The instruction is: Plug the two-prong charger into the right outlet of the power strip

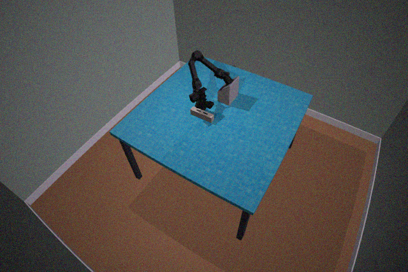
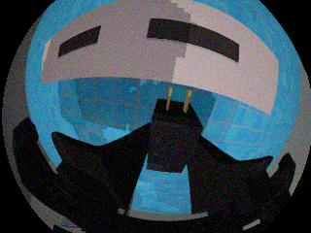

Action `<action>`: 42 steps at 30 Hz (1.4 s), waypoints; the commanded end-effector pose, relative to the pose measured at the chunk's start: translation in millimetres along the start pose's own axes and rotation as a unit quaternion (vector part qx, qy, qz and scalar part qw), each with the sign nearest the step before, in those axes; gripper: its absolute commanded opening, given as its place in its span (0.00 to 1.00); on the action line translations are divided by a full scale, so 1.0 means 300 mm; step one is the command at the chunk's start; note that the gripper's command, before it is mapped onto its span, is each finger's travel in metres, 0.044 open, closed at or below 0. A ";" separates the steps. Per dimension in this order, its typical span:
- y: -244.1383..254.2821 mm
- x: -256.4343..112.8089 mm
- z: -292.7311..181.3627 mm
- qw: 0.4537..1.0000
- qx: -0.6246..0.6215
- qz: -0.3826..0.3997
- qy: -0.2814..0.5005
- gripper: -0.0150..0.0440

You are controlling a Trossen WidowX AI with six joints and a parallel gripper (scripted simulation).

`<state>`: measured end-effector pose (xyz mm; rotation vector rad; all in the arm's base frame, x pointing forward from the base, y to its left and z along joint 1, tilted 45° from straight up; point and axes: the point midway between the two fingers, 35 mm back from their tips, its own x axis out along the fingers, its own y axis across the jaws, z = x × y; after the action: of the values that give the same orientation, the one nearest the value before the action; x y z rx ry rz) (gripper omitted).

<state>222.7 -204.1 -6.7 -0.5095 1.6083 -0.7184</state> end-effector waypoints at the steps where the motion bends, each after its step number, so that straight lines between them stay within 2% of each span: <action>1: -0.004 -0.002 0.005 1.000 0.002 -0.003 0.000 0.25; 42: -0.003 -0.002 0.017 1.000 0.002 -0.003 0.000 0.25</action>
<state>227.5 -204.8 -6.6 -0.5093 1.6067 -0.7190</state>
